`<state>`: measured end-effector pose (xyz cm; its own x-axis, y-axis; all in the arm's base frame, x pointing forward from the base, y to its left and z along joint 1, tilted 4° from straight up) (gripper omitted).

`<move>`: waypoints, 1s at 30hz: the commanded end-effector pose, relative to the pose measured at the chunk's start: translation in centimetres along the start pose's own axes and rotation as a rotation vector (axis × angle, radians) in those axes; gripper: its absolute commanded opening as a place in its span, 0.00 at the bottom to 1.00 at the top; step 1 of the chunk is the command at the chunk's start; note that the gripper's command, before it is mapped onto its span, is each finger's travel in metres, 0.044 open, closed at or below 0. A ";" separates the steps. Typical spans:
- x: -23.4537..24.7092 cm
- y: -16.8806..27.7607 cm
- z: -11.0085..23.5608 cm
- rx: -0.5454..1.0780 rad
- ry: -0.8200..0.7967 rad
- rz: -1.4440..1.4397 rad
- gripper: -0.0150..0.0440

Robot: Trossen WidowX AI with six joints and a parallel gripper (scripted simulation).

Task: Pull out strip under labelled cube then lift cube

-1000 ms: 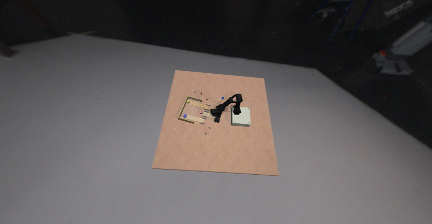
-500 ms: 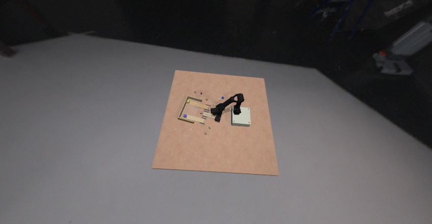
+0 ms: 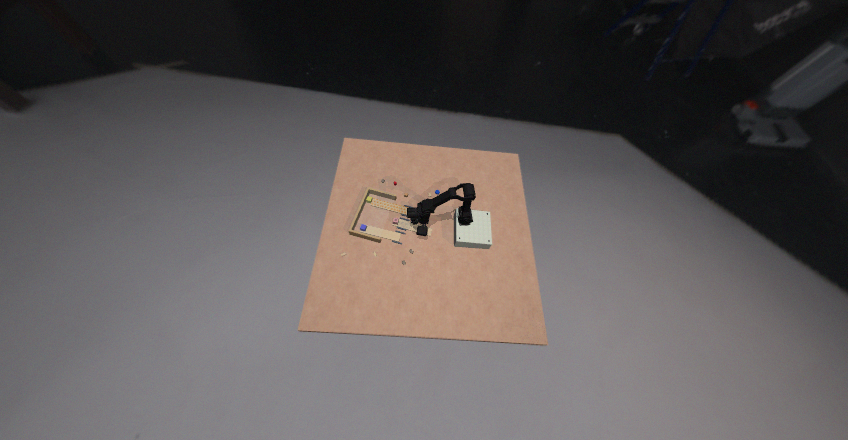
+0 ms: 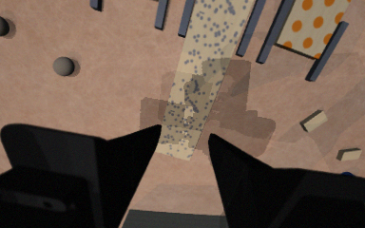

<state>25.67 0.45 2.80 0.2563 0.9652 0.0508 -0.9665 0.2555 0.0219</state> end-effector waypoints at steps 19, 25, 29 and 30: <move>-0.7 -7.8 1.0 -0.007 0.000 0.012 1.00; -0.8 -9.9 1.3 -0.009 0.000 0.012 1.00; -0.9 -11.3 1.6 -0.010 0.000 0.012 1.00; -0.9 -11.7 1.6 -0.010 0.000 0.012 1.00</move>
<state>35.64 -3.09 3.94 0.2474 0.9675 0.0530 -0.9689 0.2471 0.0131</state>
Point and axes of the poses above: the point midway between the two fingers, 35 mm back from their tips, its own z axis back along the fingers, its own x axis across the jaws, y = z × x, the point moved 4 cm from there along z, back along the fingers, and after that the axes turned 1 degree about -z, right-handed, at the moved point
